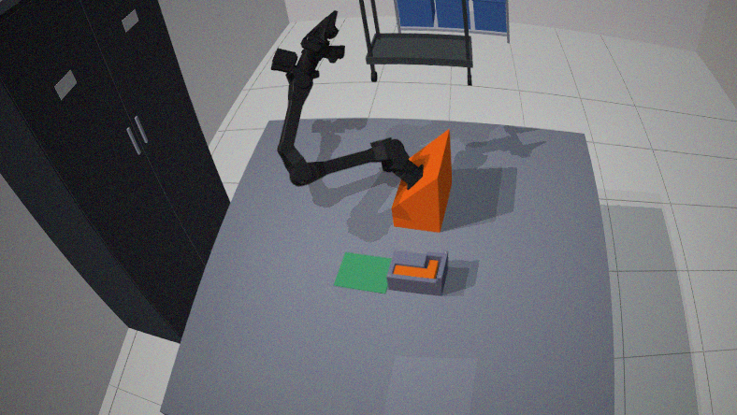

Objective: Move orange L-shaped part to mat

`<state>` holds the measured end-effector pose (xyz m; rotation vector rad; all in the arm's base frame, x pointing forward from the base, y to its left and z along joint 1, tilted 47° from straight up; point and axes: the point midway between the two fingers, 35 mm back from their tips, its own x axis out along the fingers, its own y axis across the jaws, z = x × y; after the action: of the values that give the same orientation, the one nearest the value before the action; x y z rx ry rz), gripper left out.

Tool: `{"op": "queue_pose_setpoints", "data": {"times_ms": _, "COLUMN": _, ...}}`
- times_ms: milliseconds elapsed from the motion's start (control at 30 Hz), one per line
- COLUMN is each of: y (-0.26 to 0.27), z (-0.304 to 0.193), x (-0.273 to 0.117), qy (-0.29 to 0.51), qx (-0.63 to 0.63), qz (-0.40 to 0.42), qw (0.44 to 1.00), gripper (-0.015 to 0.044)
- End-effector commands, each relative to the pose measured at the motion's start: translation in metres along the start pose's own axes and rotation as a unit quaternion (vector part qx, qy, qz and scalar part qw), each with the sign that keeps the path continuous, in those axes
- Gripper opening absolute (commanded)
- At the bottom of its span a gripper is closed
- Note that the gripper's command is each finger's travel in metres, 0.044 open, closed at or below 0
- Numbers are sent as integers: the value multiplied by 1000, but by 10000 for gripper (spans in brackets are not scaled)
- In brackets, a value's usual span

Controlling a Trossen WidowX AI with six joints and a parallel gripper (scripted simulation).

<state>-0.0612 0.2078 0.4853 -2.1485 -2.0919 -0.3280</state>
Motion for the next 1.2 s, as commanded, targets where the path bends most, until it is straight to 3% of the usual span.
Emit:
{"op": "queue_pose_setpoints", "data": {"times_ms": 0, "y": 0, "z": 2, "x": 1, "qy": -2, "qx": -5, "qz": 0, "qw": 1000, "gripper": 374}}
{"op": "queue_pose_setpoints", "data": {"times_ms": 233, "y": 3, "z": 52, "x": 43, "qy": -90, "qx": -177, "qz": 52, "qw": 979, "gripper": 190}}
{"op": "queue_pose_setpoints", "data": {"times_ms": 333, "y": 20, "z": 101, "x": 72, "qy": -181, "qx": -303, "qz": 77, "qw": 933, "gripper": 180}}
{"op": "queue_pose_setpoints", "data": {"times_ms": 633, "y": 107, "z": 195, "x": 101, "qy": -357, "qx": -443, "qz": 106, "qw": 815, "gripper": 180}}
{"op": "queue_pose_setpoints", "data": {"times_ms": 933, "y": 208, "z": 307, "x": 72, "qy": -579, "qx": -539, "qz": 24, "qw": 612, "gripper": 180}}
{"op": "queue_pose_setpoints", "data": {"times_ms": 1167, "y": 283, "z": 392, "x": -4, "qy": -731, "qx": -498, "qz": -115, "qw": 453, "gripper": 180}}
